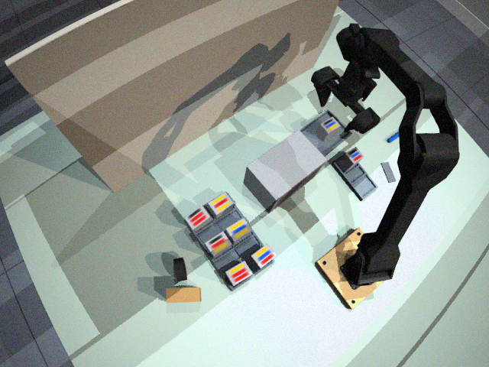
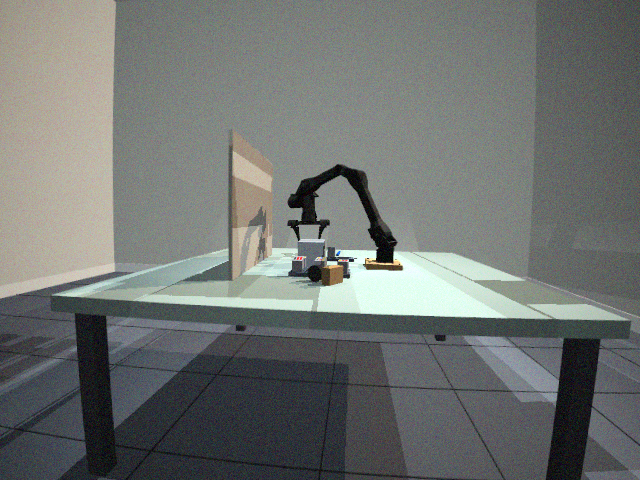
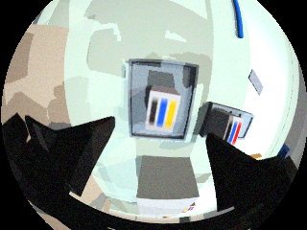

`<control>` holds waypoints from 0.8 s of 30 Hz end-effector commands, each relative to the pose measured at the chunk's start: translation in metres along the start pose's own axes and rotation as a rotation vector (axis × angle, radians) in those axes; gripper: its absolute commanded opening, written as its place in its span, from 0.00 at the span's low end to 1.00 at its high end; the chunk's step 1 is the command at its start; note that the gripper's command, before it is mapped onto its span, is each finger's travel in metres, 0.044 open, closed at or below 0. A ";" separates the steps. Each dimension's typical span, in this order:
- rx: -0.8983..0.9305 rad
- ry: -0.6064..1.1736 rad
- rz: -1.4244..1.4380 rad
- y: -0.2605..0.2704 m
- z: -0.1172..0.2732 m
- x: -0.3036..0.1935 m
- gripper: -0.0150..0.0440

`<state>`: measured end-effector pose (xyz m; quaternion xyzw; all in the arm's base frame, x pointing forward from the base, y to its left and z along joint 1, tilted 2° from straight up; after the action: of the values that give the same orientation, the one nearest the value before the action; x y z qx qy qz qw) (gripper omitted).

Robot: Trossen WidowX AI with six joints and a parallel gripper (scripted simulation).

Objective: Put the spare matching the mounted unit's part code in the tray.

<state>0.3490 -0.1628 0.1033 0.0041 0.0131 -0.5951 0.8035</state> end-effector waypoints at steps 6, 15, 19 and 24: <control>0.037 -0.033 0.000 -0.001 0.047 -0.001 1.00; 0.037 -0.033 0.000 -0.001 0.047 -0.001 1.00; 0.037 -0.033 0.000 -0.001 0.047 -0.001 1.00; 0.037 -0.033 0.000 -0.001 0.047 -0.001 1.00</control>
<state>0.3487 -0.1632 0.1499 0.0089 -0.0105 -0.5953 0.8034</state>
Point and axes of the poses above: the point midway between the two fingers, 35 mm back from their tips, its own z axis back along the fingers, its own y axis across the jaws, x = y × z, the point moved 1 cm from there along z, back along the fingers, and after that the axes turned 13 degrees about z, right-handed, at the moved point
